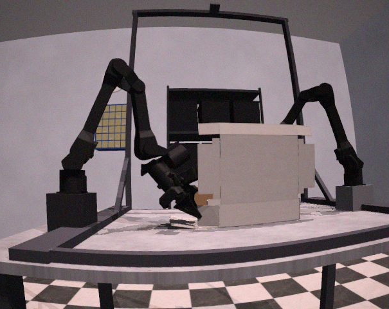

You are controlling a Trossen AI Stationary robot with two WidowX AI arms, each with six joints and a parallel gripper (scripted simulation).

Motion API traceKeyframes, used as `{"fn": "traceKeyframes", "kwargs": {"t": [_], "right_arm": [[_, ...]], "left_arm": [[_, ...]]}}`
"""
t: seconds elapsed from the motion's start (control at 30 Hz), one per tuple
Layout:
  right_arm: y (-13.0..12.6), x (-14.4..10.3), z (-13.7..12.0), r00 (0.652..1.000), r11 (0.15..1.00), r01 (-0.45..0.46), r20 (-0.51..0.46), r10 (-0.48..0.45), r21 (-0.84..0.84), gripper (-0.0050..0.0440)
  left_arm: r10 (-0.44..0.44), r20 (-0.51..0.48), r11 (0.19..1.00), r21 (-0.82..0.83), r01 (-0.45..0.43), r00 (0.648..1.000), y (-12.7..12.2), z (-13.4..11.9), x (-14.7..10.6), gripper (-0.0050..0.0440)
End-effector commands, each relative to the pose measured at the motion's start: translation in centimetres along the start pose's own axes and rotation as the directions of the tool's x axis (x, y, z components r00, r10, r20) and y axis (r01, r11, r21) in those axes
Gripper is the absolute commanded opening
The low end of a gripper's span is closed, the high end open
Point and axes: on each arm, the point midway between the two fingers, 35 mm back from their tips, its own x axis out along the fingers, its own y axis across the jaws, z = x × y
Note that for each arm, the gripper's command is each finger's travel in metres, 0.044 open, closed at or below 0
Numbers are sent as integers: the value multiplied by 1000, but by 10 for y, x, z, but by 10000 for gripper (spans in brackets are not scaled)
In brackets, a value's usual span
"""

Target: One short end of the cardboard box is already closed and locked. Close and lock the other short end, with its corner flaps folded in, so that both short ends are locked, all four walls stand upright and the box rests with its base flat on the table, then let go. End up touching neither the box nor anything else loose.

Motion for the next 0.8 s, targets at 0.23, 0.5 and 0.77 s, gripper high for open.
{"fn": "traceKeyframes", "kwargs": {"t": [0.23, 0.5, 0.77], "right_arm": [[10, 0, 7, 1000, 999, 13, -5, -13, 43, 0], [15, 0, 9, 997, 991, 73, -32, -70, 110, 0], [18, 1, 10, 997, 991, 73, -32, -69, 110, 0]], "left_arm": [[7, -20, 1000, 1, -7, 1000, 1, -6, -4, 4], [7, -20, 1000, 1, -7, 1000, 1, -6, -4, 4], [7, -20, 1000, 1, -7, 1000, 1, -6, -4, 4]]}}
